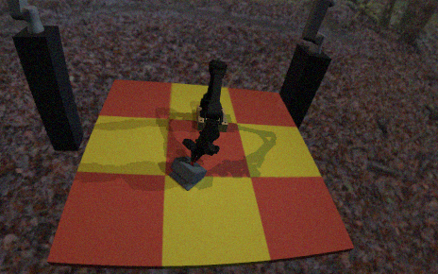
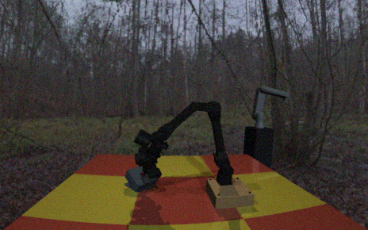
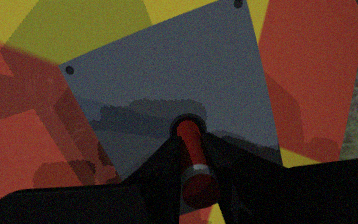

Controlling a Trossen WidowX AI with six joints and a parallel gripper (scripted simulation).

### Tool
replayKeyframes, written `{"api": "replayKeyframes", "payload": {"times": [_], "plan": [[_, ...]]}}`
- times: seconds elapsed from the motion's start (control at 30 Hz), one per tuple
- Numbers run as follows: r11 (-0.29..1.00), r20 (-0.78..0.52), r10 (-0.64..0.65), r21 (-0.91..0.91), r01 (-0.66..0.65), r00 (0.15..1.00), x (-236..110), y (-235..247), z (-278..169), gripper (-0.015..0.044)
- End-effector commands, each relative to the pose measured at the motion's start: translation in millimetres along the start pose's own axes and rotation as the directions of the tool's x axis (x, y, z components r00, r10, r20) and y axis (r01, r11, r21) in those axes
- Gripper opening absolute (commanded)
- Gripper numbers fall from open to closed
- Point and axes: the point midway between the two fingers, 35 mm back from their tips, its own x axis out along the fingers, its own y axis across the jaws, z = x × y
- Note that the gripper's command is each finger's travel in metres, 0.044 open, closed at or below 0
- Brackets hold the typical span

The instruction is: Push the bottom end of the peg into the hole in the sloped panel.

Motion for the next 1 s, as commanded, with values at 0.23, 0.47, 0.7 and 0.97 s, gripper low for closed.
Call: {"api": "replayKeyframes", "payload": {"times": [0.23, 0.47, 0.7, 0.97], "plan": [[1.000, 0.000, 0.000, 0.000, 0.000, 1.000, 0, 0, 0, 0.0236], [1.000, 0.000, 0.000, 0.000, 0.000, 1.000, -3, 0, 0, 0.0420], [1.000, -0.001, 0.003, -0.001, -0.003, 1.000, -16, -1, 2, 0.0440], [1.000, -0.001, 0.005, -0.002, -0.005, 1.000, -32, -1, 3, 0.0440]]}}
